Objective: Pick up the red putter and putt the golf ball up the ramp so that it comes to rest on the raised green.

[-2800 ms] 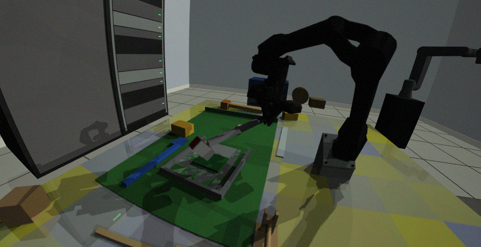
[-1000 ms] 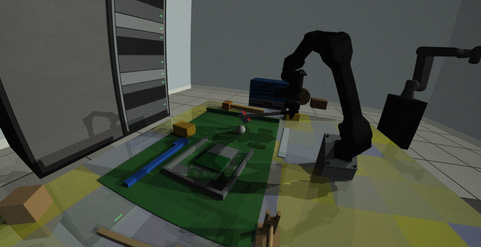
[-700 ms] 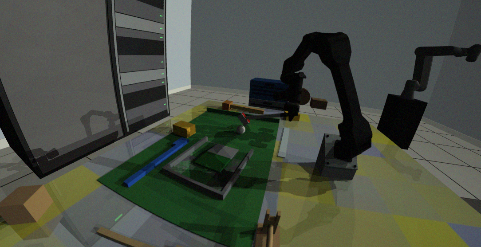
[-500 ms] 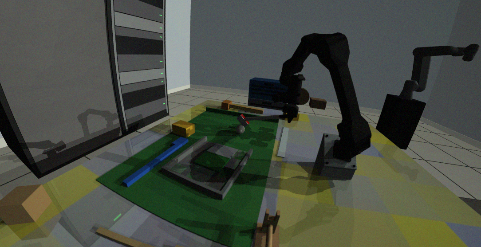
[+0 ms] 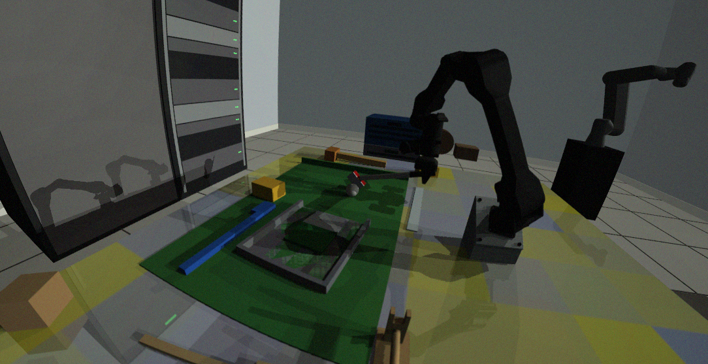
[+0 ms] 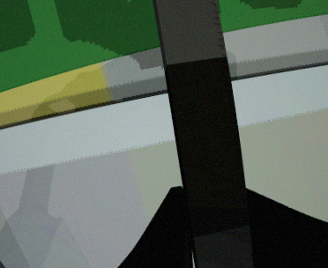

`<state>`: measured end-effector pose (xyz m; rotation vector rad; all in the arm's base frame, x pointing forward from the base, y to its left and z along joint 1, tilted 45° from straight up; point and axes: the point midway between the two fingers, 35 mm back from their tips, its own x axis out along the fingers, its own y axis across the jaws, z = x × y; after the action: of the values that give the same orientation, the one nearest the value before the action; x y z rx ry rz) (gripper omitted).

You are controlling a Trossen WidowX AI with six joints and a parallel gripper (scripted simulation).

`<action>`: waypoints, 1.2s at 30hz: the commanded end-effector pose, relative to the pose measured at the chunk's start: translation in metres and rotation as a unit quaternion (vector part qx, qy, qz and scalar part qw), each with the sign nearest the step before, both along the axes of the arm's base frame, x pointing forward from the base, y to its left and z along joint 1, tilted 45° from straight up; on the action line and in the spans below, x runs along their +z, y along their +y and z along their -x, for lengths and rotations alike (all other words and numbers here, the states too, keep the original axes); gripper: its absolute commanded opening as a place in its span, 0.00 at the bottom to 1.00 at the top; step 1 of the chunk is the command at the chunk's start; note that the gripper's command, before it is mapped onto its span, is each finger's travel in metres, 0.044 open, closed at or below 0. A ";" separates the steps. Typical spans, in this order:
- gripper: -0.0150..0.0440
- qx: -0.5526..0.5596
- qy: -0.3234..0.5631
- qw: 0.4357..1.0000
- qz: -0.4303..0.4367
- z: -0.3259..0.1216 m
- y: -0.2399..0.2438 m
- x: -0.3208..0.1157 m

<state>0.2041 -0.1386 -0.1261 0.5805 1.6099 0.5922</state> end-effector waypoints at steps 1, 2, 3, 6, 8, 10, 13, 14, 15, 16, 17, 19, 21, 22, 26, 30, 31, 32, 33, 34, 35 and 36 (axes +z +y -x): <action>0.25 0.000 -0.001 1.000 0.001 0.000 -0.001 0.000; 0.25 0.000 -0.001 1.000 0.001 0.000 -0.001 0.000; 0.25 0.000 -0.001 1.000 0.001 0.000 -0.001 0.000; 0.25 -0.001 0.000 1.000 0.000 0.000 -0.003 -0.003; 0.25 -0.001 0.000 1.000 0.000 0.000 -0.007 -0.007; 0.25 -0.003 0.000 1.000 -0.001 0.000 -0.012 -0.013; 0.25 -0.004 0.000 1.000 -0.002 0.001 -0.019 -0.021; 0.25 -0.004 0.000 1.000 -0.002 0.001 -0.020 -0.022; 0.25 -0.004 0.000 1.000 -0.002 0.001 -0.020 -0.022; 0.25 -0.004 0.000 1.000 -0.002 0.001 -0.020 -0.022; 0.25 -0.004 0.000 1.000 -0.002 0.001 -0.020 -0.022; 0.25 -0.004 0.000 1.000 -0.002 0.001 -0.020 -0.022; 0.25 -0.005 0.003 1.000 -0.002 0.002 -0.017 -0.019; 0.25 -0.005 0.003 1.000 -0.002 0.002 -0.017 -0.019; 0.25 -0.005 0.002 1.000 -0.002 -0.003 -0.005 -0.004; 0.25 -0.005 0.002 1.000 -0.003 -0.009 0.035 0.035; 0.25 -0.005 0.002 1.000 -0.003 -0.009 0.046 0.044; 0.25 -0.005 0.001 1.000 -0.004 -0.009 0.057 0.052; 0.25 -0.005 0.001 1.000 -0.006 -0.007 0.067 0.061; 0.25 -0.004 0.001 1.000 -0.007 -0.006 0.076 0.067; 0.25 -0.004 0.001 1.000 -0.007 -0.004 0.081 0.070; 0.25 -0.004 0.001 1.000 -0.008 -0.004 0.083 0.072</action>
<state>0.2139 -0.0803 -0.0725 0.5839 1.6099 0.6006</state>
